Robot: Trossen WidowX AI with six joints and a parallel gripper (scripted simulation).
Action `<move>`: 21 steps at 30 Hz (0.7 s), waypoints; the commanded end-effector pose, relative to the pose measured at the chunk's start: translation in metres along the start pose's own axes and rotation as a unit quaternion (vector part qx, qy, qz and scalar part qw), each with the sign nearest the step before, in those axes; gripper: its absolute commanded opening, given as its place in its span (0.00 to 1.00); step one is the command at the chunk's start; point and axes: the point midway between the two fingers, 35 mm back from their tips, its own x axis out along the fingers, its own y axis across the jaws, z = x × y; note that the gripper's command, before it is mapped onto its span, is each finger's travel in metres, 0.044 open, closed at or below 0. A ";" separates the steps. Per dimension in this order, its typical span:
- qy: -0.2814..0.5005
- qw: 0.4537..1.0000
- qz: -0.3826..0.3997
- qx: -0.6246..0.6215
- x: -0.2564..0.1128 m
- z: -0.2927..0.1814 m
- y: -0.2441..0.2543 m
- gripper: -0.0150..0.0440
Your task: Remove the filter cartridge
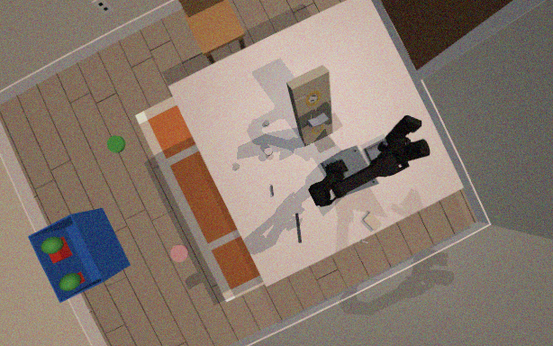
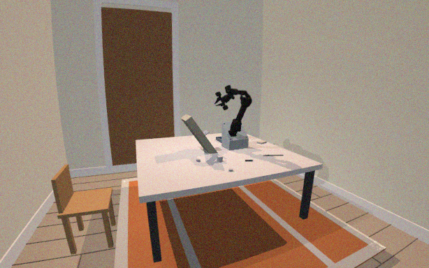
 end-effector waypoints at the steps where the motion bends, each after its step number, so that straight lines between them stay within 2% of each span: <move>1: 0.060 0.998 0.012 0.000 0.017 -0.056 0.006 0.41; 8: 0.202 0.979 0.002 -0.006 0.034 -0.178 -0.008 0.41; 15: 0.346 0.935 -0.074 -0.010 0.025 -0.284 -0.063 0.41; 17: 0.369 0.924 -0.095 -0.011 0.021 -0.300 -0.077 0.41; 21: 0.372 0.923 -0.098 -0.011 0.021 -0.302 -0.078 0.41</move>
